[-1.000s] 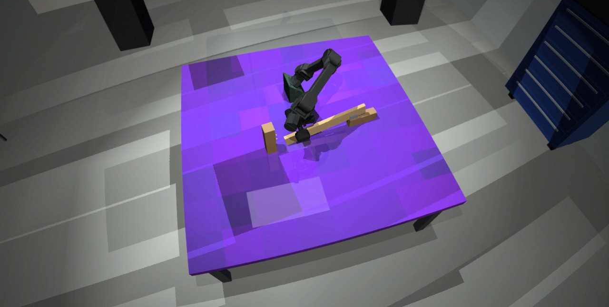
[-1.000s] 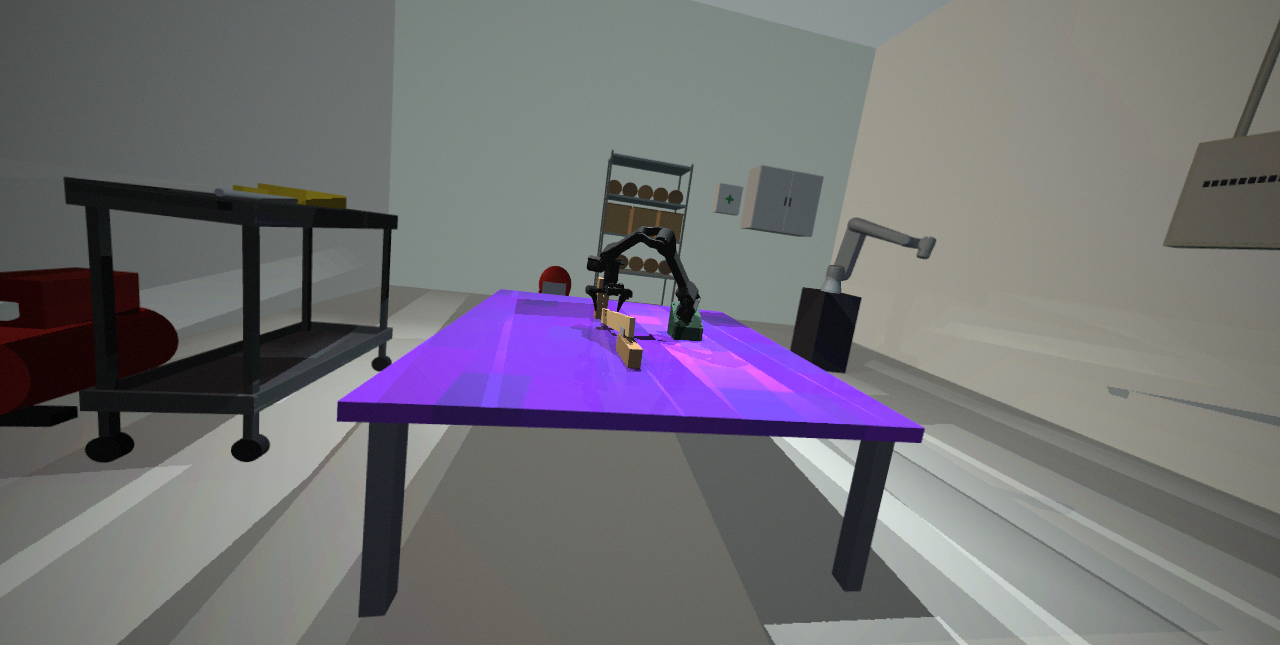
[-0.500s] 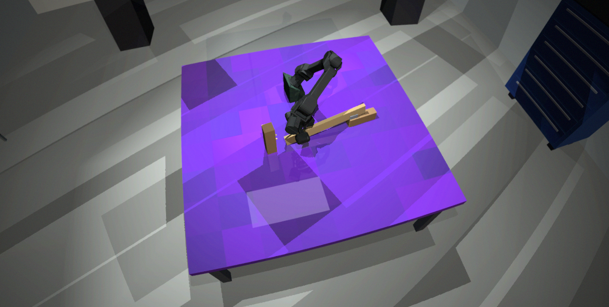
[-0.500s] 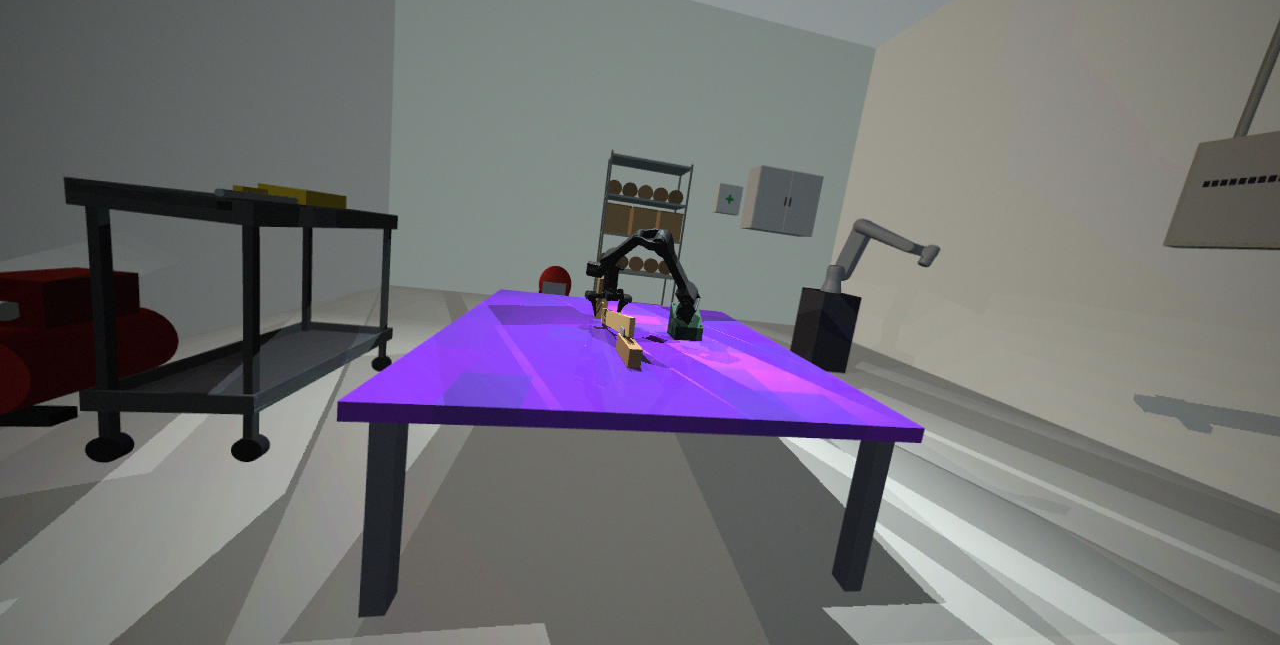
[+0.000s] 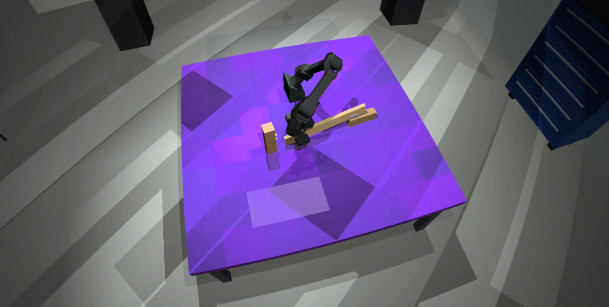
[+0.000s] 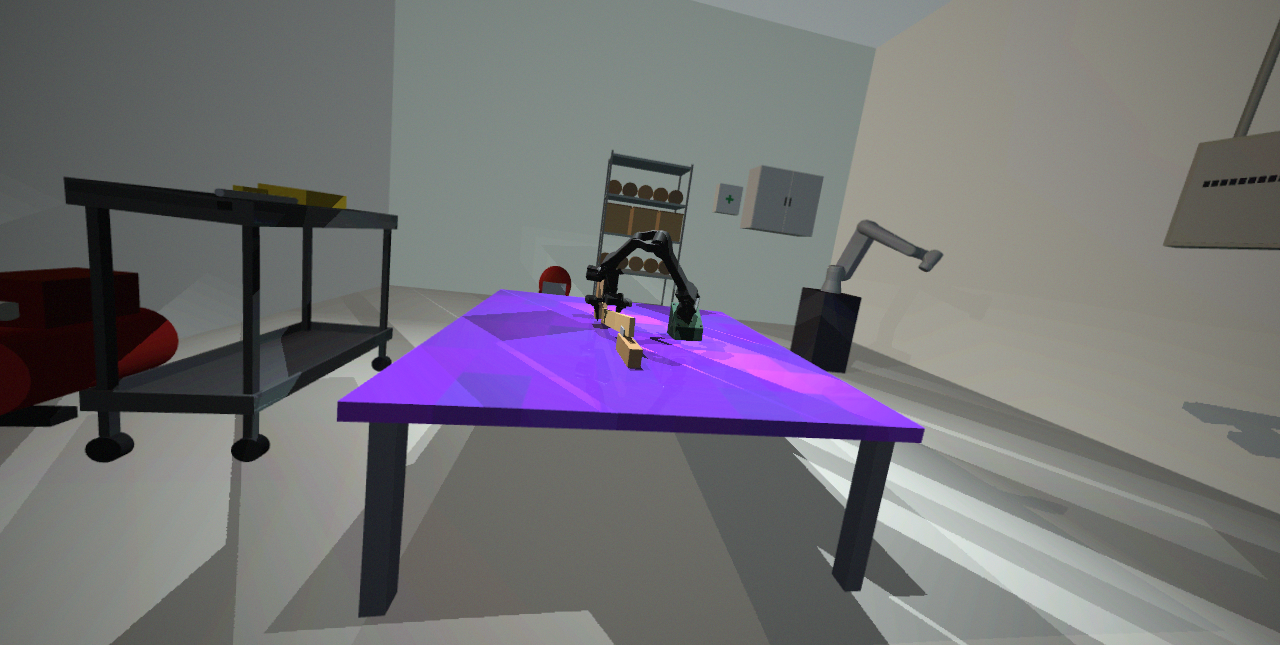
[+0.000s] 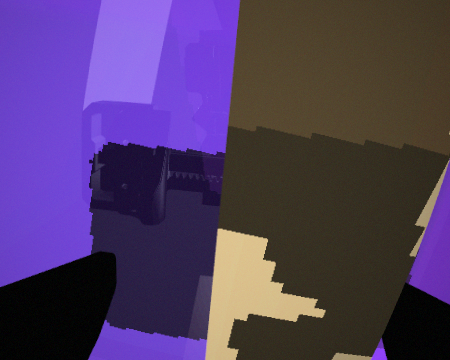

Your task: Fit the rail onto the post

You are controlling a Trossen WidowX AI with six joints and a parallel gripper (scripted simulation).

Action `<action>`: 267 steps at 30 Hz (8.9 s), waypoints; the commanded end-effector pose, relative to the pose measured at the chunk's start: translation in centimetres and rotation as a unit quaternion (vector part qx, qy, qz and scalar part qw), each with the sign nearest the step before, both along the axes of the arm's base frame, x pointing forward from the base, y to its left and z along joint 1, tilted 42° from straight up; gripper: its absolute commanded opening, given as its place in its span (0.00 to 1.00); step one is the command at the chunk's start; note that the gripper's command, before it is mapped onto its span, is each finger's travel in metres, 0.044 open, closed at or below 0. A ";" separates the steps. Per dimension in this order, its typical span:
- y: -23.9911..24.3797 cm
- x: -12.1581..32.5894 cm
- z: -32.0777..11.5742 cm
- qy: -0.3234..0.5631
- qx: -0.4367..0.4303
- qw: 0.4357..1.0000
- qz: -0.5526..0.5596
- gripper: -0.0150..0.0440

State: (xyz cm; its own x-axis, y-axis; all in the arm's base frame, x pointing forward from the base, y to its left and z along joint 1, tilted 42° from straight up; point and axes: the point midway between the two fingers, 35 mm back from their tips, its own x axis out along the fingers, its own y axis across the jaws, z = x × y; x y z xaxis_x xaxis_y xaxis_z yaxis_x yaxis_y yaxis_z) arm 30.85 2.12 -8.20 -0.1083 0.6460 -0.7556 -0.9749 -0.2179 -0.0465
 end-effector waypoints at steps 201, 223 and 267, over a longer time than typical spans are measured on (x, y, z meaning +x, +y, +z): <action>-3.7 0.7 3.6 0.001 0.000 1.000 -0.003 0.25; -4.2 0.9 3.3 0.001 0.000 1.000 -0.003 0.25; -5.1 1.2 2.4 0.000 0.000 1.000 -0.003 0.25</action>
